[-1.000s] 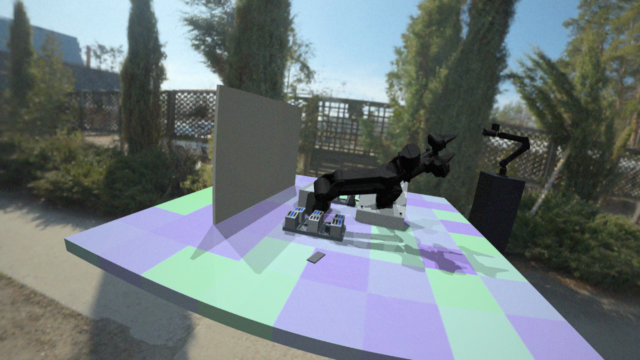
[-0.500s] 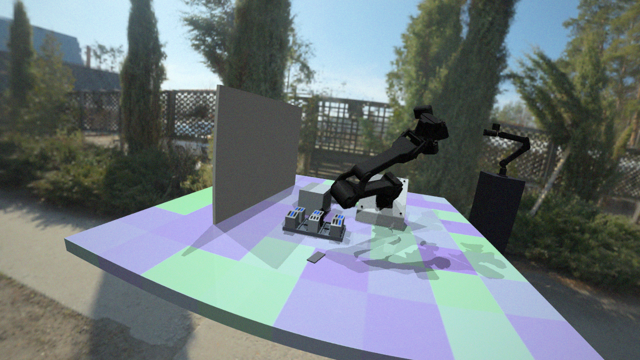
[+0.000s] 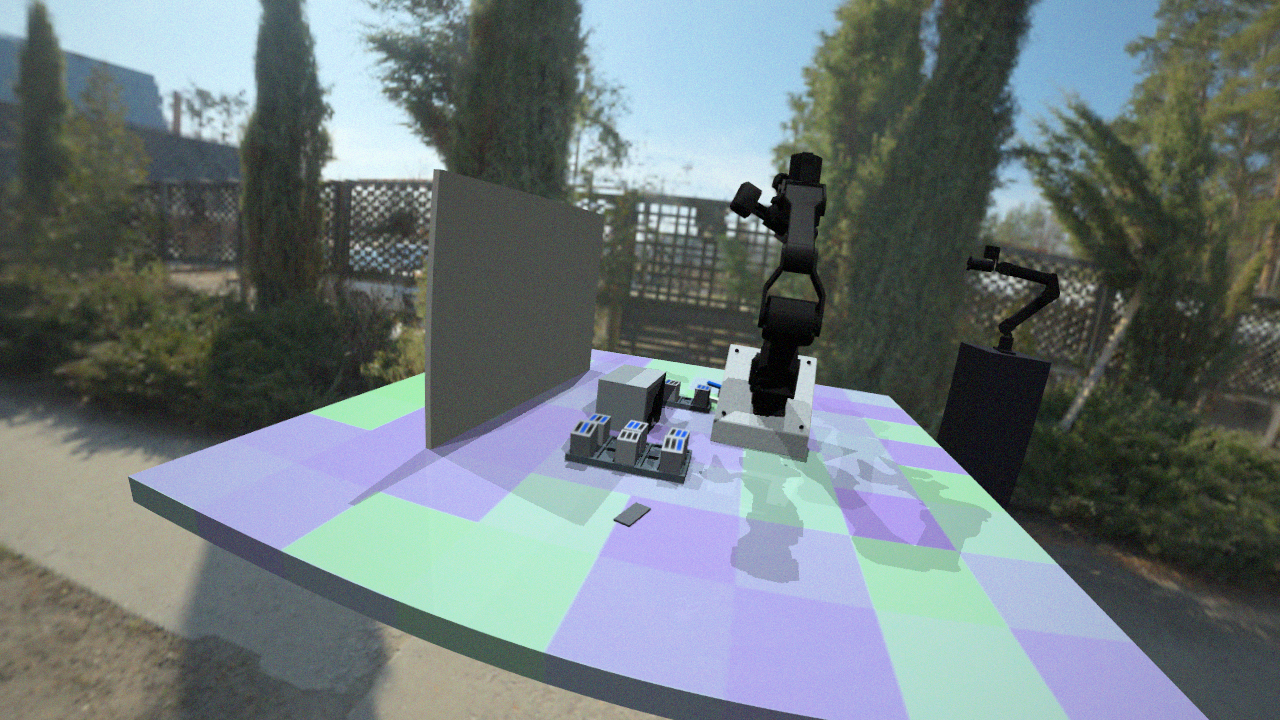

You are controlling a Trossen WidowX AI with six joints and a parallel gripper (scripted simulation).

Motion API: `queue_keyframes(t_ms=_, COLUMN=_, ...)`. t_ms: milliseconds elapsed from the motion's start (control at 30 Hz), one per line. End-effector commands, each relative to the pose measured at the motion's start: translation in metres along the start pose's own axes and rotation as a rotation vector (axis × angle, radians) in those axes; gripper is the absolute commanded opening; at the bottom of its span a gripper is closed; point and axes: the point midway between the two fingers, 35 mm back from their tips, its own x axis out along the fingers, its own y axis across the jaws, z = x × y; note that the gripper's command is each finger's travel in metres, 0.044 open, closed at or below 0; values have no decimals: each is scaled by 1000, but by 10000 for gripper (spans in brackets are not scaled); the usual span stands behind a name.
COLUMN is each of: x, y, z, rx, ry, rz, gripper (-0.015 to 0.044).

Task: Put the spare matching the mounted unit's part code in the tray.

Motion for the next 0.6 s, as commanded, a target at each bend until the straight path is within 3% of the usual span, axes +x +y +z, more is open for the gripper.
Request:
queue_keyframes(t_ms=0, x=32, y=50, z=-32, rx=-248, ry=256, rz=84, gripper=440)
queue_keyframes(t_ms=267, x=71, y=137, z=-128, rx=-709, ry=737, rz=286, gripper=440)
queue_keyframes(t_ms=567, x=68, y=201, z=-266, rx=-1146, ry=1245, rz=550, gripper=440)
